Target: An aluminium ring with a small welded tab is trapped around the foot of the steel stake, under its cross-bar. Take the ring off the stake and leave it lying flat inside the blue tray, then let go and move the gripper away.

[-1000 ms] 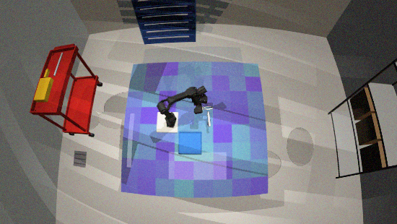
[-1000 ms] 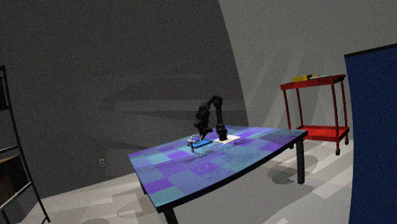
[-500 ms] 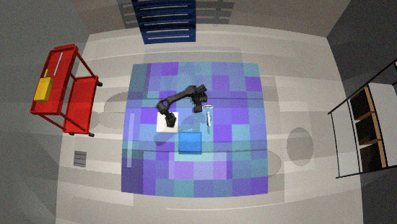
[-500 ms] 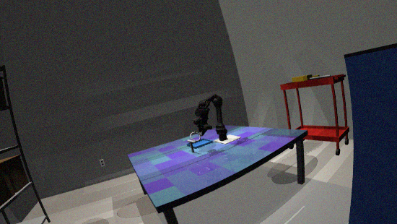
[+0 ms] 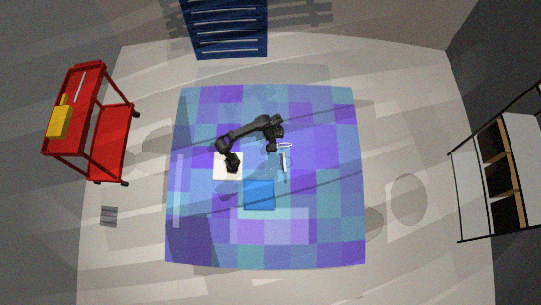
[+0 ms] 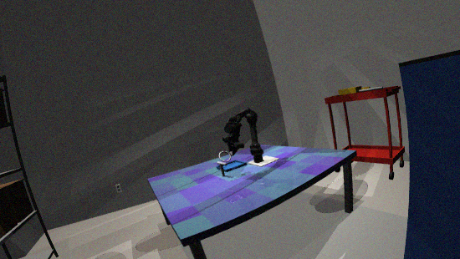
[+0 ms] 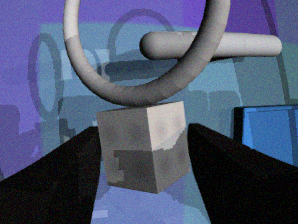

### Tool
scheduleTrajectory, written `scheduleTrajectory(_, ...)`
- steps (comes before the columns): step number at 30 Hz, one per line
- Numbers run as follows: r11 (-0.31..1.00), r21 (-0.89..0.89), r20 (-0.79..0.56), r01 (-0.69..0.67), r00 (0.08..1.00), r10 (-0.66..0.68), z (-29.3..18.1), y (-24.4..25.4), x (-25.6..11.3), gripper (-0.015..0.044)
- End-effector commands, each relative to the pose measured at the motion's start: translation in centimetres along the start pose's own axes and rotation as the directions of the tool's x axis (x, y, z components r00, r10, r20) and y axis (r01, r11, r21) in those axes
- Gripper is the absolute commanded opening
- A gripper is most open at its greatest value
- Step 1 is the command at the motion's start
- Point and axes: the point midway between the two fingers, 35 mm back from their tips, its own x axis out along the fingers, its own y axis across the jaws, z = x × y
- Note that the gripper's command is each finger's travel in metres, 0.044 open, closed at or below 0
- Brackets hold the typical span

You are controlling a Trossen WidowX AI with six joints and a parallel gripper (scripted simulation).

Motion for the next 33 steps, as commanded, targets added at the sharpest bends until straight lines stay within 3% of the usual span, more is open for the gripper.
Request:
scheduleTrajectory(1,1.000,0.000,0.006,0.000,1.000,0.000,0.8,0.0,-0.1,0.0000)
scheduleTrajectory(33,1.000,0.001,0.010,0.000,1.000,0.000,5.8,0.4,1.1,0.0000)
